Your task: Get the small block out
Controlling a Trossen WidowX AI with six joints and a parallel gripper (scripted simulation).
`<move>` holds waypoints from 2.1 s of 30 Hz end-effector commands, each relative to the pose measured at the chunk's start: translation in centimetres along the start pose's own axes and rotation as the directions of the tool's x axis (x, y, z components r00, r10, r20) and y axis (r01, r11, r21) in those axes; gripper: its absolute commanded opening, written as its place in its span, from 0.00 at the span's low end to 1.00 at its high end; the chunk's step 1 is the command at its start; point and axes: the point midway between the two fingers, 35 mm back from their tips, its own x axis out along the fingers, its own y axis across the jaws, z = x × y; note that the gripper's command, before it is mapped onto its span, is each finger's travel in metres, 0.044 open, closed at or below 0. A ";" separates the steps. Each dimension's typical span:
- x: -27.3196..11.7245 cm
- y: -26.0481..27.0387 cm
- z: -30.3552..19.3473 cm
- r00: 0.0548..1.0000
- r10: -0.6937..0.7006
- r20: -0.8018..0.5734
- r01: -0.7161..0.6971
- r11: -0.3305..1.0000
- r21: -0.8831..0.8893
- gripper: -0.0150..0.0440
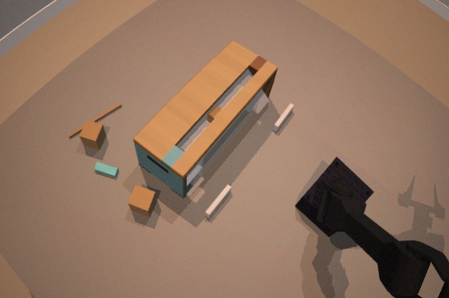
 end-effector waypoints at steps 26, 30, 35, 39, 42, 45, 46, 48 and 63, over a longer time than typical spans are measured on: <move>22.9 -35.8 2.7 0.607 -0.522 0.599 0.161 -0.658 -0.736 0.93; 22.7 -42.2 5.2 0.503 -0.521 0.690 -0.119 -0.832 -0.542 0.93; 20.9 -49.7 9.3 0.361 -0.480 0.800 -0.568 -0.793 -0.219 0.93; 18.7 -54.3 12.4 0.270 -0.425 0.864 -0.825 -0.565 -0.020 0.93; 16.7 -57.0 14.6 0.214 -0.377 0.901 -0.941 -0.327 0.086 0.93; 14.4 -59.3 17.0 0.163 -0.320 0.933 -0.987 -0.045 0.157 0.93; 13.6 -60.0 17.7 0.148 -0.299 0.943 -0.984 0.053 0.171 0.93; 11.9 -61.3 19.3 0.120 -0.256 0.959 -0.949 0.253 0.186 0.93; 2.2 -64.4 26.9 0.044 -0.014 0.999 -0.244 0.969 0.025 0.93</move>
